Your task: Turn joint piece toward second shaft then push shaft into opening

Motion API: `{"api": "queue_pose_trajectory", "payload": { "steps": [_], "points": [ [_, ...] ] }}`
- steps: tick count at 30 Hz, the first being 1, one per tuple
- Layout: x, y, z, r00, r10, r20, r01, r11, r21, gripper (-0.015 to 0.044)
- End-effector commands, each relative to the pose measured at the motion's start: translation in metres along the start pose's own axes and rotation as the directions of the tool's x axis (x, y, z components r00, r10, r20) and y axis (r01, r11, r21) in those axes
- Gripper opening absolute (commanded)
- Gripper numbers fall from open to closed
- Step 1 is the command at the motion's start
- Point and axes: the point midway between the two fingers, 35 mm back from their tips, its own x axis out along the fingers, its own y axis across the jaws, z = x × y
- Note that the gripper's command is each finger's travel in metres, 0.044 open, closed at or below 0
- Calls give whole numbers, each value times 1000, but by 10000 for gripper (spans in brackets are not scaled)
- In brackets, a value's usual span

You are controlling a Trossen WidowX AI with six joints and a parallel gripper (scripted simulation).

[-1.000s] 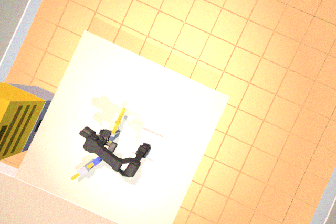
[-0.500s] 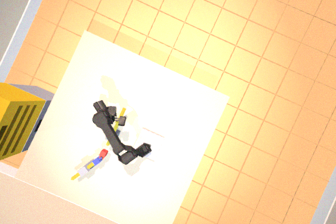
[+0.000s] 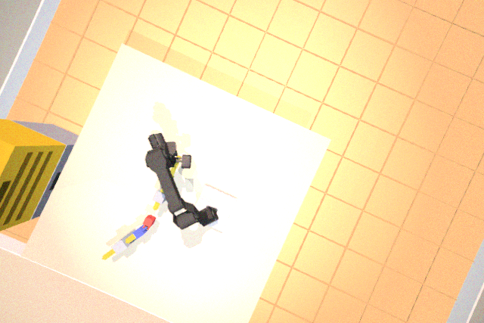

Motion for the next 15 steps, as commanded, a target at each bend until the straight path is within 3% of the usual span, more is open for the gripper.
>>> {"api": "queue_pose_trajectory", "payload": {
  "steps": [1,15],
  "points": [
    [13,-2,2,999,-15,48,12,997,76,440],
    [59,-9,4,967,-34,252,-62,929,365,440]
  ]
}}
